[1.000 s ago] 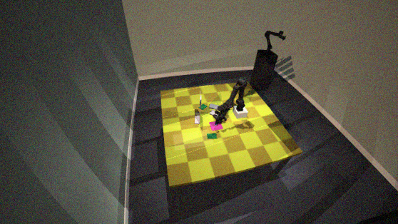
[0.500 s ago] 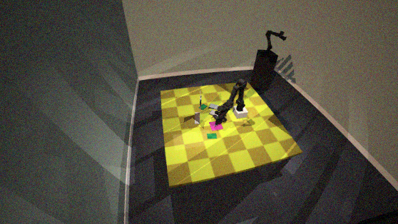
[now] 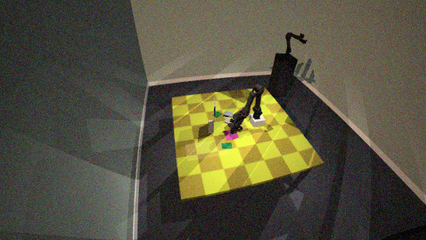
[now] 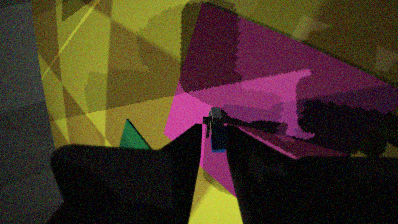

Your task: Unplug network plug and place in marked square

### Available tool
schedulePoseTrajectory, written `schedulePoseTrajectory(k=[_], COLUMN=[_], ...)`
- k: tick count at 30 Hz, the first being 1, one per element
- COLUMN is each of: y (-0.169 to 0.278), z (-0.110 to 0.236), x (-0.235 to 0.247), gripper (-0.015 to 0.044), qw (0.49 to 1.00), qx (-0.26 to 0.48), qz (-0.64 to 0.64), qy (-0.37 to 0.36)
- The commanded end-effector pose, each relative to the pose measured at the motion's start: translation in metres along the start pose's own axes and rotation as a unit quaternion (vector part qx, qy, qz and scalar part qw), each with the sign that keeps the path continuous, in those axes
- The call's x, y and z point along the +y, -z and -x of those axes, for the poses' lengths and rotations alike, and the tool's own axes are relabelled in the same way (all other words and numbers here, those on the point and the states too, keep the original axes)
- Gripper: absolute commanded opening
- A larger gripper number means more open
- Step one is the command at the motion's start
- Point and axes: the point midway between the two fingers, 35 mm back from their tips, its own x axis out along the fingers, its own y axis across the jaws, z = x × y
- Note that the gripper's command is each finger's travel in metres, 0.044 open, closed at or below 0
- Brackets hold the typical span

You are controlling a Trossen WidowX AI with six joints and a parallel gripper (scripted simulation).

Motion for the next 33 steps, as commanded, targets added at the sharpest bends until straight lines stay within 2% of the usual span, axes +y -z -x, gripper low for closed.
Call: schedulePoseTrajectory(k=[1,33], y=[0.0,-0.001], z=[0.0,0.022], x=[0.0,0.0], gripper=[0.0156,0.0156], qw=[1.0,1.0], qx=[0.0,-0.001], qz=[0.0,-0.002], qy=[0.0,0.002])
